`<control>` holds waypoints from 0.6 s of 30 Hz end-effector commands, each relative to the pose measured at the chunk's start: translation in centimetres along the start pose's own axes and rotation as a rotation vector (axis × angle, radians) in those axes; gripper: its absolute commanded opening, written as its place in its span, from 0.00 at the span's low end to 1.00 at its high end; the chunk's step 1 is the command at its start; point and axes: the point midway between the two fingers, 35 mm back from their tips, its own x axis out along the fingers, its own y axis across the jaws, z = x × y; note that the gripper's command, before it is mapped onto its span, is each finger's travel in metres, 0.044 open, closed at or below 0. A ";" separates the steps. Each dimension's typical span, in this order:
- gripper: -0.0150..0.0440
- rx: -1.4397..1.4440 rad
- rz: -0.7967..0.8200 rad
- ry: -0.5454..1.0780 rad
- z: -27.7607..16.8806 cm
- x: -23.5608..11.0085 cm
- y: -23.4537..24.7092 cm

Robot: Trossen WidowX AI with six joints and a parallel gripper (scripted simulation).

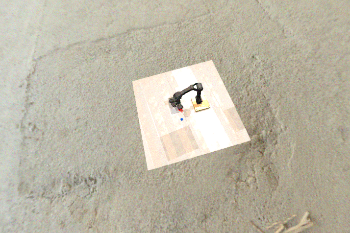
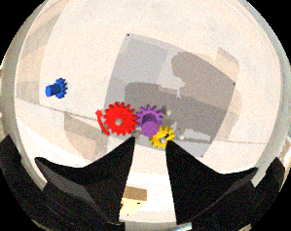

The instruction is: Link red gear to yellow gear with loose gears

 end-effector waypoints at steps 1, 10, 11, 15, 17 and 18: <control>0.54 0.000 0.000 0.000 0.0 -0.3 0.0; 0.94 0.000 0.000 0.000 -0.5 -5.0 0.1; 0.98 0.000 0.000 0.000 -0.5 -5.0 0.1; 1.00 0.000 0.000 0.000 -0.5 -5.0 0.1; 1.00 0.000 0.000 0.000 -0.5 -5.0 0.1; 1.00 0.000 0.000 0.000 -0.5 -5.0 0.1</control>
